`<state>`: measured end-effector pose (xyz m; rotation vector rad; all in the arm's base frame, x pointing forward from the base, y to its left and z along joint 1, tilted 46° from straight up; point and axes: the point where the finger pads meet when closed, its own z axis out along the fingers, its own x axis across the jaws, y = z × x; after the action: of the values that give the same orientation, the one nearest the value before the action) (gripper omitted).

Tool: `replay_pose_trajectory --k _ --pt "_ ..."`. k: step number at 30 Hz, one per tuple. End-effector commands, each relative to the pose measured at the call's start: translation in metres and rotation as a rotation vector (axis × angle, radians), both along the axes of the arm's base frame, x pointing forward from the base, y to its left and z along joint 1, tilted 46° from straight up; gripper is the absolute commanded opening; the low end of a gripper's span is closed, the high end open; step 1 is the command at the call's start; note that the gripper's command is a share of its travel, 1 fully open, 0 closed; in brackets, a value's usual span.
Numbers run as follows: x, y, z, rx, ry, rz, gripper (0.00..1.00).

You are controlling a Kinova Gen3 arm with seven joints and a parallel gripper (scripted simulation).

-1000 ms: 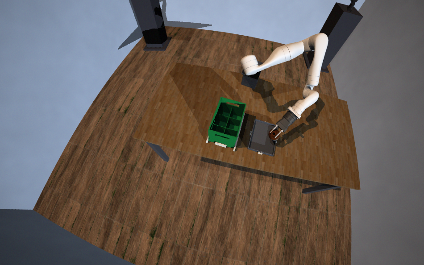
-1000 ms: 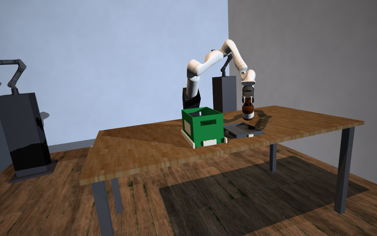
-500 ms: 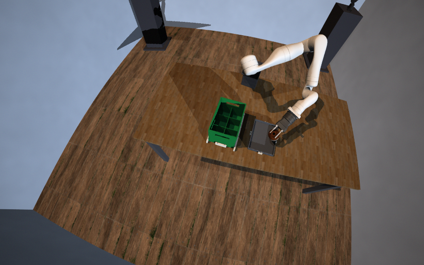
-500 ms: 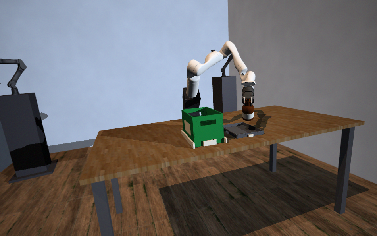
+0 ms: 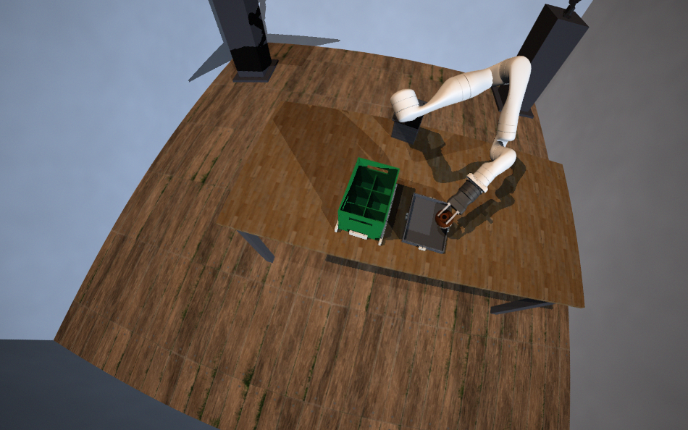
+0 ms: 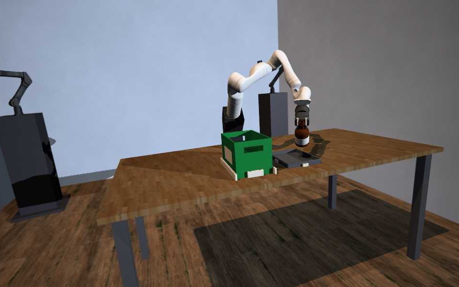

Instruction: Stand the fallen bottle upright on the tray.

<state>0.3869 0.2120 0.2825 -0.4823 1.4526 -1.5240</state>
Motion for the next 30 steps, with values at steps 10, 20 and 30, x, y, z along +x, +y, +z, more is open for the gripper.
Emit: replay_pose_trajectory --k 10,20,30 --pt "-0.0004 0.0003 0.0005 0.001 -0.001 0.001 0.00" --pt "-0.0004 0.0003 0.0005 0.001 -0.001 0.001 0.00" --pt "-0.0003 0.0003 0.0008 -0.007 -0.015 -0.005 0.00"
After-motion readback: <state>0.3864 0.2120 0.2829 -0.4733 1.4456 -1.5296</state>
